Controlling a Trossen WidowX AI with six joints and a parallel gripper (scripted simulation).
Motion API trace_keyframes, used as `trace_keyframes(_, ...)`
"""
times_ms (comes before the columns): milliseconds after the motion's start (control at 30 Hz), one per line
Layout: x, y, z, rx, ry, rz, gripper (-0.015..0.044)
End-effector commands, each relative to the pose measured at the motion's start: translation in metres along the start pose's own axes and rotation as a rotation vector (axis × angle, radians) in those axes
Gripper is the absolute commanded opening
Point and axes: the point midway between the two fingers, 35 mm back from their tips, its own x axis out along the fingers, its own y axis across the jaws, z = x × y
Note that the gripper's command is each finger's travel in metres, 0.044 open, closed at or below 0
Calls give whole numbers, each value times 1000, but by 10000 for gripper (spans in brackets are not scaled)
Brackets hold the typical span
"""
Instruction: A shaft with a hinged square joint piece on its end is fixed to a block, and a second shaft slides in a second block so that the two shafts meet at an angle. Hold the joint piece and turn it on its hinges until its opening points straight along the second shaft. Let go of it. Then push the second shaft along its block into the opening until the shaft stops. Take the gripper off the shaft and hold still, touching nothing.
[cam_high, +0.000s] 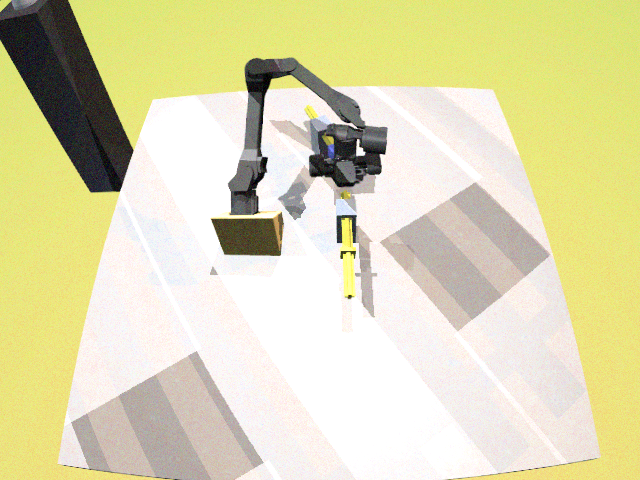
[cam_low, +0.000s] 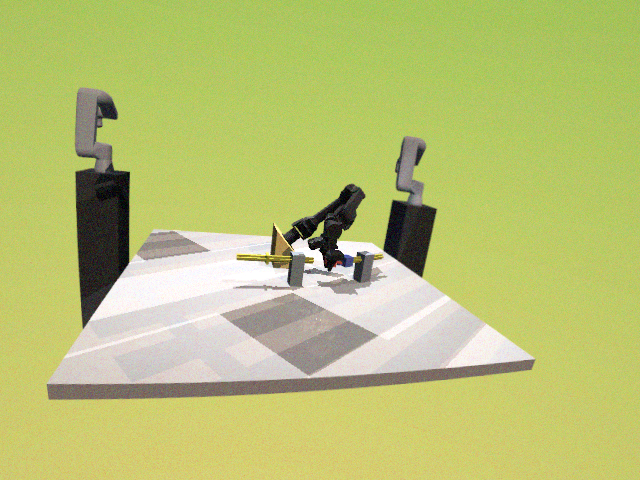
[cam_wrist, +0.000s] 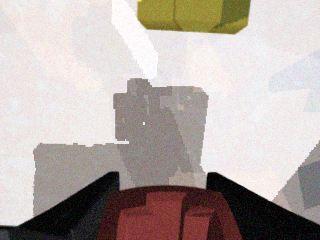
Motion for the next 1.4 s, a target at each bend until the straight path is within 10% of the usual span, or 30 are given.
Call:
trace_keyframes(0, 4, -1, 0, 26, 79, 2, 0)
trace_keyframes(667, 4, -1, 0, 25, 84, 2, 0)
trace_keyframes(1367, 4, -1, 0, 25, 84, 2, 440)
